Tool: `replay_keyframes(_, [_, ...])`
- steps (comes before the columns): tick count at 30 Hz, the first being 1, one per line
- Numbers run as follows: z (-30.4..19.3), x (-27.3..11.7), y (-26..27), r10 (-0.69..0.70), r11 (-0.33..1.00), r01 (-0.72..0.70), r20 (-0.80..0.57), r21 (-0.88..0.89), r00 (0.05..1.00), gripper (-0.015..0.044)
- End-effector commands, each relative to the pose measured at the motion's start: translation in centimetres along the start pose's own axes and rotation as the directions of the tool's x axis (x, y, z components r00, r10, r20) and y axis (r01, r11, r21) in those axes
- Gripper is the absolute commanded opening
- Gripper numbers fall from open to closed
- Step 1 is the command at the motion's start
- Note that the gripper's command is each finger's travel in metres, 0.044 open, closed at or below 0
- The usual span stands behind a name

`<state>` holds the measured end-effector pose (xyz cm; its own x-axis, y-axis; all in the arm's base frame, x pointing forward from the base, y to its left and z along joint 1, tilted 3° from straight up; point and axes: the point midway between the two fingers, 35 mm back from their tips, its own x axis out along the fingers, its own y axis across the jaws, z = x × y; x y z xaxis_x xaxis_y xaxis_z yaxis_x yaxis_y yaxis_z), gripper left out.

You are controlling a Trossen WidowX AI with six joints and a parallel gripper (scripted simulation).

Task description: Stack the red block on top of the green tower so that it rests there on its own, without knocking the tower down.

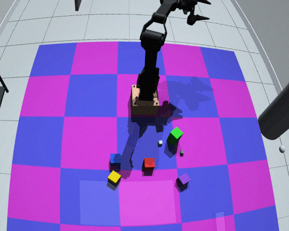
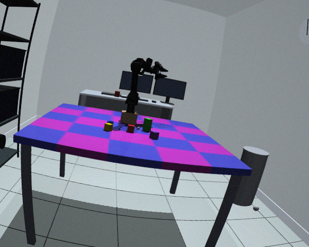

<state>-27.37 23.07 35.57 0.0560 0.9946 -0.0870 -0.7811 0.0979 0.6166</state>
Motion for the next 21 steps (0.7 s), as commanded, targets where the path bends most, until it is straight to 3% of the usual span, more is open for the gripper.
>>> replay_keyframes(1, [0.0, 0.1, 0.0, 0.0, 1.0, 0.0, 0.0, -0.002, 1.0, 0.0426])
replay_keyframes(21, [3.2, 11.5, -8.7, -0.261, 0.943, 0.262, 0.031, -0.204, 0.965, 0.044])
